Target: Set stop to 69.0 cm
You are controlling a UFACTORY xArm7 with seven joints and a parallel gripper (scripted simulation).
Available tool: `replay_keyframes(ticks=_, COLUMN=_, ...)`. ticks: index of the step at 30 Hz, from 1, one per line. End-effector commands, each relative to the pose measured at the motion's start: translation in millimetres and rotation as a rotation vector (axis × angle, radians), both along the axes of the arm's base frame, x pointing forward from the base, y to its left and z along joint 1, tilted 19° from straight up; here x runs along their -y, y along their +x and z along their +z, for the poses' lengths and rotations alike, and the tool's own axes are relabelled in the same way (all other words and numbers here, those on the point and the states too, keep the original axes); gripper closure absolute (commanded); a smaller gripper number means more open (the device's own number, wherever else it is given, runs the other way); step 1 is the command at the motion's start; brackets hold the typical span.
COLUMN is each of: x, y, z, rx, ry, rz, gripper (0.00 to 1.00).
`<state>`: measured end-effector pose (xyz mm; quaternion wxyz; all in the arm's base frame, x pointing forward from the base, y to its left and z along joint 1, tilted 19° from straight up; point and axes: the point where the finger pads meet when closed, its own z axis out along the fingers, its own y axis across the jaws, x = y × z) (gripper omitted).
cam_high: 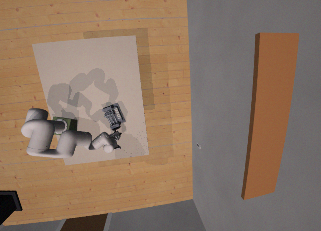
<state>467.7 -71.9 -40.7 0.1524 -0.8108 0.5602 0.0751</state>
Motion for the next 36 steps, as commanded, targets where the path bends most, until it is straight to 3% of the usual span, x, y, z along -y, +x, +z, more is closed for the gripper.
replay_keyframes(ticks=1, x=-0.5, y=7.7, z=4.2, rx=0.008, ry=-0.002, rz=0.0, gripper=0.94)
replay_keyframes(ticks=36, x=-8.9, y=27.4, z=3.2, rx=0.008, ry=-0.002, rz=0.0, gripper=0.94)
